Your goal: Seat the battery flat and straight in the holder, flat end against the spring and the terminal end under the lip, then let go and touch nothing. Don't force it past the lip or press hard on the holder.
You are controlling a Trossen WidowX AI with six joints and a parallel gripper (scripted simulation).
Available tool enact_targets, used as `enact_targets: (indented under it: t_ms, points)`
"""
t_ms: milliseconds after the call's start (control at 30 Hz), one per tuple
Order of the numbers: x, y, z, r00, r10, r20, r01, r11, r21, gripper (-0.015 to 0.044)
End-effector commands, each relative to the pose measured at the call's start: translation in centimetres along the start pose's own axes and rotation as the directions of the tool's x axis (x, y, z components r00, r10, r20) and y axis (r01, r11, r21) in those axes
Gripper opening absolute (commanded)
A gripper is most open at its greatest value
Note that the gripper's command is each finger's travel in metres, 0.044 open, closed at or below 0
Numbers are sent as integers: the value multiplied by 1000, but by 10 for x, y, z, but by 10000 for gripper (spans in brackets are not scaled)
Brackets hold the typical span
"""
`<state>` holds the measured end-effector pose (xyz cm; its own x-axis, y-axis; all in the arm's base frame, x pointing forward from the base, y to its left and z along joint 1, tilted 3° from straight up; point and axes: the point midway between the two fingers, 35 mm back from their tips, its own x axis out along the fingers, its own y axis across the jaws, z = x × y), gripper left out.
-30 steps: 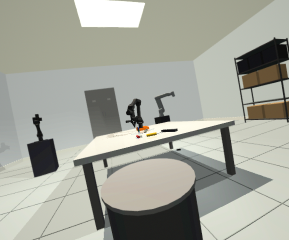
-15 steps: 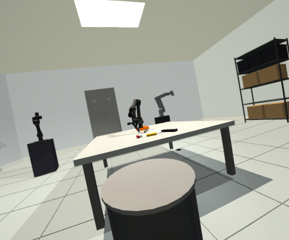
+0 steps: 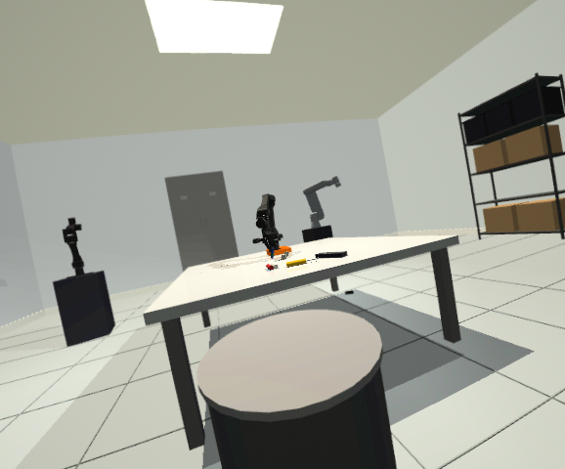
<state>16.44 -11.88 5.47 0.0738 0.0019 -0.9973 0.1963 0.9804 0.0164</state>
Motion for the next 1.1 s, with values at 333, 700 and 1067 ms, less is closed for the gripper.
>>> enact_targets:
  t_ms: [333, 700, 1067]
  points:
    - [-1, 22, -2, 1000, -3, 2, 3, 1000, 4, 0]
    - [-47, 25, 1, 1000, -1, 2, 1, 1000, 3, 0]
    - [-81, 29, -3, 1000, -3, 2, 3, 1000, 4, 0]
